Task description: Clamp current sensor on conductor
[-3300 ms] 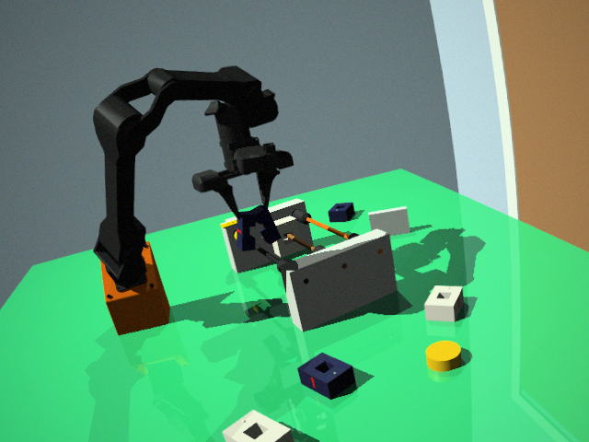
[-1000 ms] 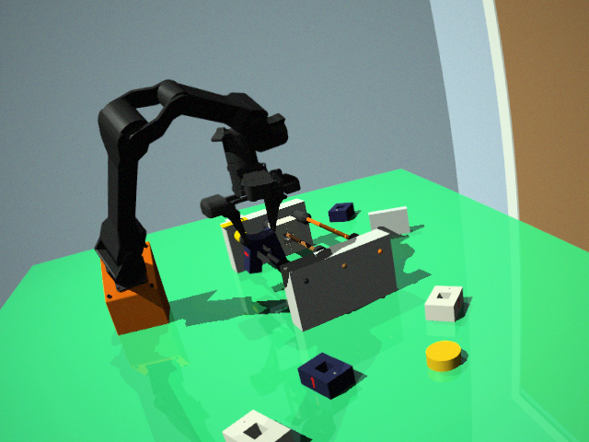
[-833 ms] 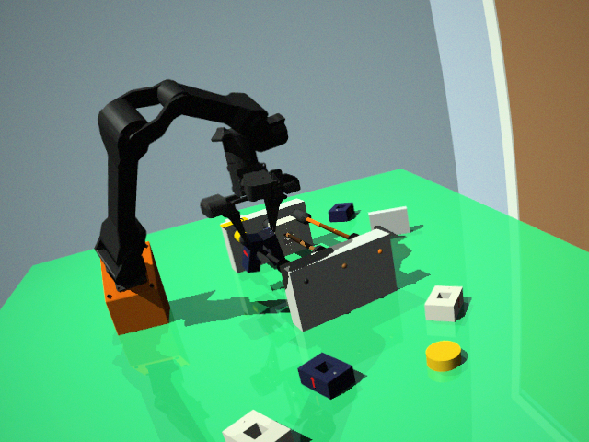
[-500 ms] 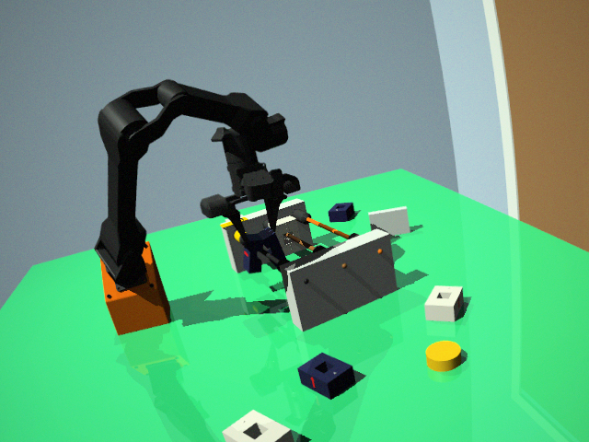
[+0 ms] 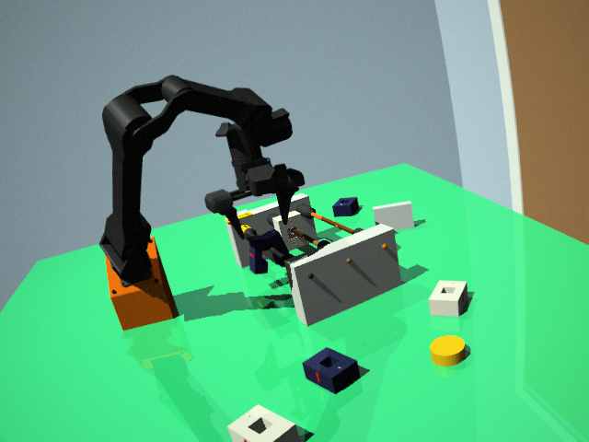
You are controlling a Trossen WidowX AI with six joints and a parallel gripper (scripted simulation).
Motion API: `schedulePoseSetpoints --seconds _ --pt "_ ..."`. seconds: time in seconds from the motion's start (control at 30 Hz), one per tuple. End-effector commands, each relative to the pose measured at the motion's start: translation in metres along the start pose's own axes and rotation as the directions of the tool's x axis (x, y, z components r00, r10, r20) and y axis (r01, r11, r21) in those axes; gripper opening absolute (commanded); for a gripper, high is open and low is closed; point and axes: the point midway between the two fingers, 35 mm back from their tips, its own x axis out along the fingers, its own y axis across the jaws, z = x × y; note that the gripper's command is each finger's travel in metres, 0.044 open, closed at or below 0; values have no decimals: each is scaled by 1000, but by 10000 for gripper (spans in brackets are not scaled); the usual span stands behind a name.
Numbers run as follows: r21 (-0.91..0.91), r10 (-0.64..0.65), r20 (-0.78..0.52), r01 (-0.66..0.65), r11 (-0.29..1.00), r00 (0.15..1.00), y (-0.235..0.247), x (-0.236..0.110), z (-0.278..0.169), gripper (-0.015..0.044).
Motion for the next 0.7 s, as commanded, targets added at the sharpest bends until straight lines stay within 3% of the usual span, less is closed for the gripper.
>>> schedulePoseSetpoints --seconds 0.0,0.07,0.2,0.67 --pt "3 1 -1 -1 1000 1000 1 -1 0 440" --pt "3 0 -1 0 1000 1000 1 2 0 440" --pt "-3 -14 6 14 1000 1000 -1 40 -2 440" --pt "-4 -15 7 15 1000 1000 -1 56 -2 440"
